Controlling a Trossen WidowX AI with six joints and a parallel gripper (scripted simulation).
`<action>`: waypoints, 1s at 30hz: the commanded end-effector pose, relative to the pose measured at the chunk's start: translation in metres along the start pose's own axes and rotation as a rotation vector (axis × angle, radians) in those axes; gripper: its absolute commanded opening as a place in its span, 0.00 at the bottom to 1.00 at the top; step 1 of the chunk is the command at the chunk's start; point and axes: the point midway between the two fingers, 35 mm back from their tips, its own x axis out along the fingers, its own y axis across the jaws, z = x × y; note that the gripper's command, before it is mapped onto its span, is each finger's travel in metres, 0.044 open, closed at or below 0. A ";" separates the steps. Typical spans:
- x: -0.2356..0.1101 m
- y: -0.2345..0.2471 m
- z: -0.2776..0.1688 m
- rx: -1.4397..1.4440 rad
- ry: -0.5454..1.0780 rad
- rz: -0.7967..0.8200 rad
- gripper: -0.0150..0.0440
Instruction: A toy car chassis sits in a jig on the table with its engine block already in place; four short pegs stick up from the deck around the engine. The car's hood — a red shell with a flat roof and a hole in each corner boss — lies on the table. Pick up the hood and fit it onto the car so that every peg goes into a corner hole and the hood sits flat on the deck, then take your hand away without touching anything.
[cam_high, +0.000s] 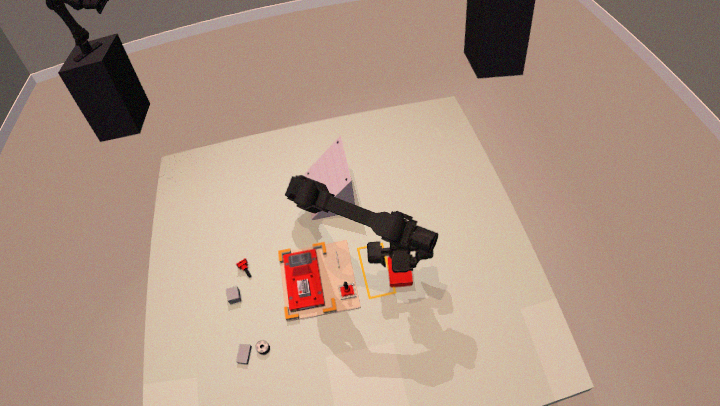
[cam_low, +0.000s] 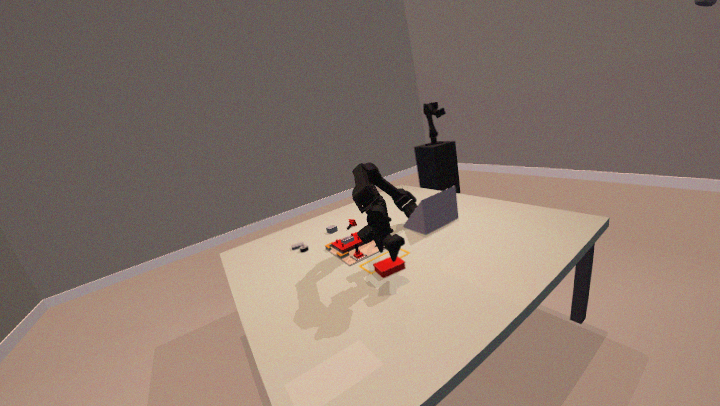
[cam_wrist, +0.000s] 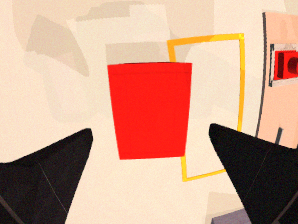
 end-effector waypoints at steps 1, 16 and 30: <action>0.004 -0.001 0.000 -0.008 -0.002 -0.003 1.00; 0.017 -0.001 -0.001 -0.007 -0.003 -0.004 1.00; 0.026 -0.002 -0.001 -0.007 -0.003 -0.004 1.00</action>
